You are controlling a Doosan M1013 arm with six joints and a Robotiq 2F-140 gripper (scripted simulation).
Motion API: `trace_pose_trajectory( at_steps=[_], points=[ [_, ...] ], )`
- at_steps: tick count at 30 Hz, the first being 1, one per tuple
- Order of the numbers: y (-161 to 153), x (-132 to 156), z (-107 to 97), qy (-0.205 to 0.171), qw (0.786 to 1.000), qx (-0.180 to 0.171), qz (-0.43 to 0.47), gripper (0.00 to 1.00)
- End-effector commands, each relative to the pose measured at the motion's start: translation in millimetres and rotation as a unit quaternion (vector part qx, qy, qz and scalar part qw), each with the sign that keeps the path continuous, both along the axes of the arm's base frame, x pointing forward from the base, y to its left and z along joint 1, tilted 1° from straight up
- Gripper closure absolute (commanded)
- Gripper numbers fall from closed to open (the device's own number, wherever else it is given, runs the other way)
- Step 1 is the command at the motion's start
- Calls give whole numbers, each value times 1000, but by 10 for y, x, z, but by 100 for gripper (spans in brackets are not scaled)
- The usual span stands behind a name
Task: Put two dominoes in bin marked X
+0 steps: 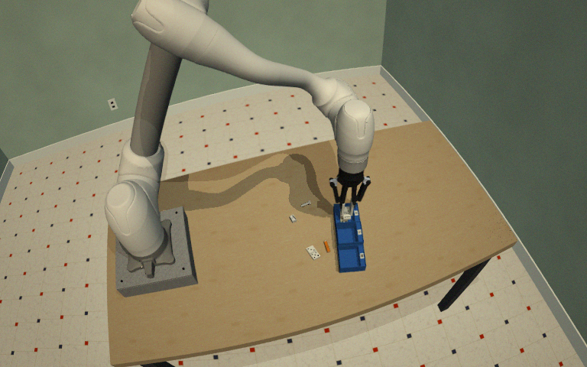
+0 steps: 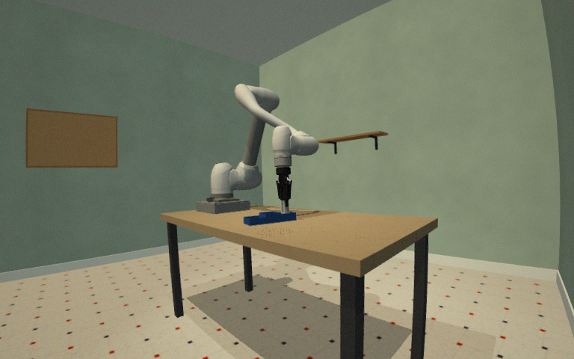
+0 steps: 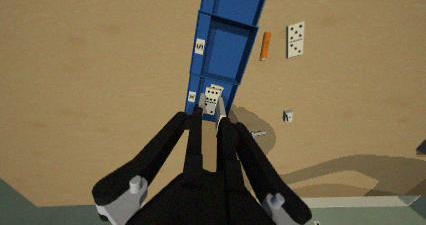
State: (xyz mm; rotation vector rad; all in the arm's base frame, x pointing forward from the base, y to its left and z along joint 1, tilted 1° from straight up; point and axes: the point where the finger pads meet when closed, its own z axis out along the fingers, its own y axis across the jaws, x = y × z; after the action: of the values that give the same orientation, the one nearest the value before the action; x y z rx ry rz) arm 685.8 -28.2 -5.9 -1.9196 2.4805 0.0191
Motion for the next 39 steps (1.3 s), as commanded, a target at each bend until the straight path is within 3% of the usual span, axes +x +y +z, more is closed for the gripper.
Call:
trace_pose_trajectory(
  at_steps=[1, 39],
  points=[
    [12, -49, -110, 2, 1000, -1, 1, 87],
    [18, -94, -109, 2, 1000, -1, 1, 87]
  ],
)
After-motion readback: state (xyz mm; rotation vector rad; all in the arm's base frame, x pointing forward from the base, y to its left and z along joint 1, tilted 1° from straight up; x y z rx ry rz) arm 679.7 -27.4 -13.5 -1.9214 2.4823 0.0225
